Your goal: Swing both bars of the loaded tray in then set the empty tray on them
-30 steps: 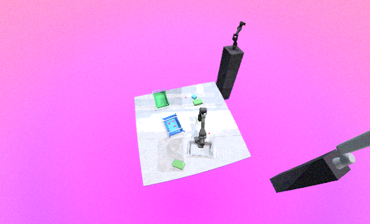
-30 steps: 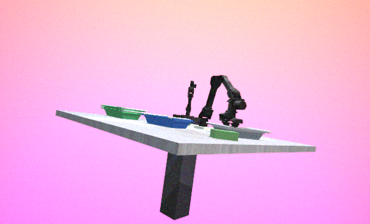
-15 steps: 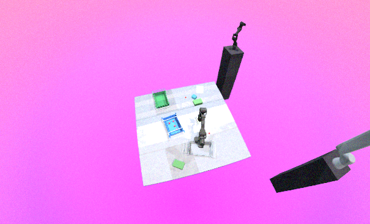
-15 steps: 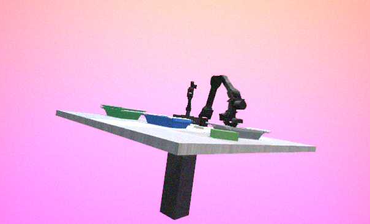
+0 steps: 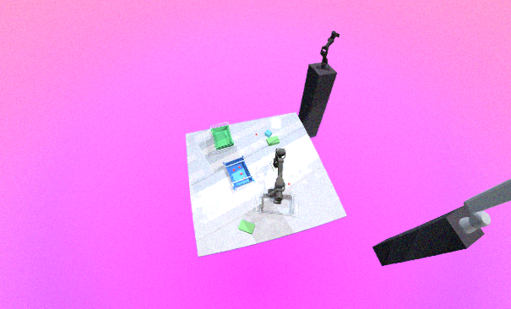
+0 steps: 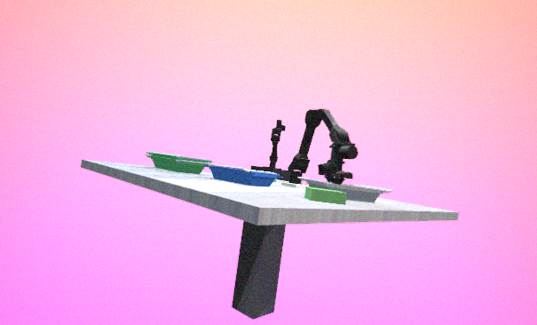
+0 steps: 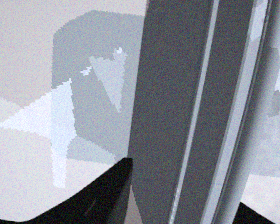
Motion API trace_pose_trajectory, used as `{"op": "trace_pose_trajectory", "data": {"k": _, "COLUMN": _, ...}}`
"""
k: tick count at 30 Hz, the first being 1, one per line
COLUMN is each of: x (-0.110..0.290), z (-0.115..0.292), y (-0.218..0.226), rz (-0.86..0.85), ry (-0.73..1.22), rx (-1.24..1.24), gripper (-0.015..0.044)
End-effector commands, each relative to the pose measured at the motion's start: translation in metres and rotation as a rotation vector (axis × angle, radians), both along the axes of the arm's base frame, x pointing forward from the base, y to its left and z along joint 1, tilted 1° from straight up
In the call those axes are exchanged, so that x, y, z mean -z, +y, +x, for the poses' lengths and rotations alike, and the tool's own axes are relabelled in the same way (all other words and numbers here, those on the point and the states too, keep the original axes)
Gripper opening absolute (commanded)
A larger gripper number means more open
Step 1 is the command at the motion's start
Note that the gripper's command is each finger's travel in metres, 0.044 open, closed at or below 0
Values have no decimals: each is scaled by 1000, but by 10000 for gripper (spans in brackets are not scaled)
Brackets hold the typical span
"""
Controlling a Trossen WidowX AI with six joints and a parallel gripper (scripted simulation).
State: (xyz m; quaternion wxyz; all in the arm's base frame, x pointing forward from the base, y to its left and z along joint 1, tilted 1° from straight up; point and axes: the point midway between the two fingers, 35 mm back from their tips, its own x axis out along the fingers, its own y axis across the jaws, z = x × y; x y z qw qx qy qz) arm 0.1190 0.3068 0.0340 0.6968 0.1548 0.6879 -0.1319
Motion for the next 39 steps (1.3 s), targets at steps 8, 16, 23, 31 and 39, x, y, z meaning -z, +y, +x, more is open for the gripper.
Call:
{"op": "trace_pose_trajectory", "data": {"k": 8, "x": -8, "z": 0, "y": 0, "rz": -6, "ry": 1, "rx": -2, "gripper": 0}}
{"op": "trace_pose_trajectory", "data": {"k": 16, "x": -53, "z": 0, "y": 0, "rz": -5, "ry": 1, "rx": -2, "gripper": 0}}
{"op": "trace_pose_trajectory", "data": {"k": 23, "x": -80, "z": -2, "y": -3, "rz": -6, "ry": 1, "rx": -2, "gripper": 0}}
{"op": "trace_pose_trajectory", "data": {"k": 31, "x": -80, "z": -2, "y": -3, "rz": -6, "ry": 1, "rx": -2, "gripper": 0}}
{"op": "trace_pose_trajectory", "data": {"k": 39, "x": -80, "z": -2, "y": -3, "rz": -6, "ry": 1, "rx": -2, "gripper": 0}}
